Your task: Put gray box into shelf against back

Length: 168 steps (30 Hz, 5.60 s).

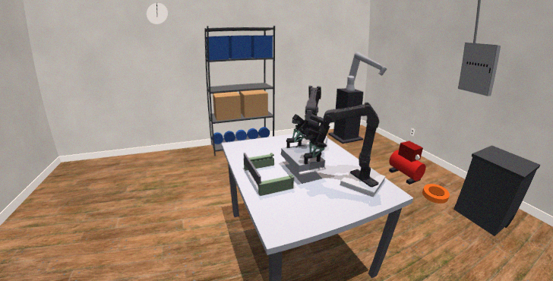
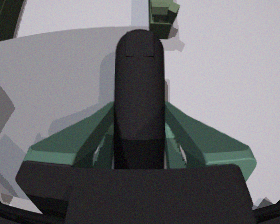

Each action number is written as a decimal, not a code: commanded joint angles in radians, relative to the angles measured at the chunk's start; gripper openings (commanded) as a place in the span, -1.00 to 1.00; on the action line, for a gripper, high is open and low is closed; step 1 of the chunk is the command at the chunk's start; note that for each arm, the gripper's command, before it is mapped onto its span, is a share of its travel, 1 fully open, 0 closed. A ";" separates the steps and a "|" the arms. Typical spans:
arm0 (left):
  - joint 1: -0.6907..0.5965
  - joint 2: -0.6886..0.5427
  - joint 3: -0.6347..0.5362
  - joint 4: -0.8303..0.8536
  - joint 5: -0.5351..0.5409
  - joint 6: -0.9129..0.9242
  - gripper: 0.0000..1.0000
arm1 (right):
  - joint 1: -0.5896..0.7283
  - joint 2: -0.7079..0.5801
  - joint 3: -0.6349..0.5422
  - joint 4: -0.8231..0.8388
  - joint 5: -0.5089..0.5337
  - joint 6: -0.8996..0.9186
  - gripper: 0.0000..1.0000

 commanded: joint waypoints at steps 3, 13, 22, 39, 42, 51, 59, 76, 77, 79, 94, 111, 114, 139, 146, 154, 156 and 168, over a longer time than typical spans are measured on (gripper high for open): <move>0.011 -0.030 -0.015 0.065 -0.026 0.030 -0.72 | -0.013 -0.057 0.032 0.063 0.069 -0.012 -0.72; 0.001 -0.052 0.035 0.059 -0.033 0.027 -0.72 | -0.013 -0.057 0.031 0.066 0.069 -0.012 -0.72; 0.007 -0.042 -0.031 0.067 -0.029 0.028 -0.72 | -0.014 -0.047 0.012 0.073 0.063 -0.013 -0.72; 0.011 -0.013 0.025 0.067 -0.027 0.029 -0.72 | -0.015 -0.042 -0.003 0.077 0.063 -0.010 -0.72; 0.011 -0.015 0.026 0.066 -0.026 0.029 -0.72 | -0.015 -0.047 0.019 0.075 0.064 -0.009 -0.72; 0.013 0.008 0.026 0.070 -0.025 0.032 -0.72 | -0.016 -0.042 0.007 0.080 0.063 -0.008 -0.72; 0.014 -0.013 0.017 0.079 -0.022 0.033 -0.72 | -0.017 -0.027 0.003 0.084 0.058 -0.010 -0.72; 0.014 -0.039 0.005 0.074 -0.011 0.029 -0.72 | -0.016 -0.045 0.025 0.053 0.072 -0.016 -0.72; 0.014 -0.038 -0.002 0.076 -0.009 0.029 -0.72 | -0.016 -0.045 0.026 0.050 0.073 -0.017 -0.72; 0.015 -0.036 -0.021 0.080 -0.007 0.028 -0.72 | -0.016 -0.045 0.030 0.045 0.076 -0.018 -0.72; 0.015 -0.044 0.010 0.078 -0.007 0.025 -0.72 | -0.015 -0.048 0.039 0.039 0.071 -0.017 -0.72; 0.029 -0.014 0.040 0.073 -0.019 0.050 -0.72 | -0.034 -0.025 0.054 0.064 0.062 -0.038 -0.72; 0.035 0.008 0.044 0.074 -0.018 0.052 -0.72 | -0.040 -0.029 0.050 0.065 0.062 -0.039 -0.72; 0.078 0.039 0.123 0.080 -0.004 0.094 -0.72 | -0.092 0.018 0.108 0.092 0.039 -0.094 -0.72; 0.089 0.084 0.136 0.090 0.005 0.107 -0.72 | -0.108 0.022 0.113 0.099 0.032 -0.109 -0.72; 0.101 0.106 0.151 0.086 0.011 0.119 -0.72 | -0.120 0.060 0.126 0.110 0.015 -0.119 -0.72; 0.101 0.083 0.162 0.082 0.008 0.116 -0.72 | -0.121 0.046 0.135 0.106 0.019 -0.120 -0.72; 0.123 0.171 0.197 0.089 0.020 0.141 -0.72 | -0.147 0.076 0.160 0.114 0.011 -0.145 -0.72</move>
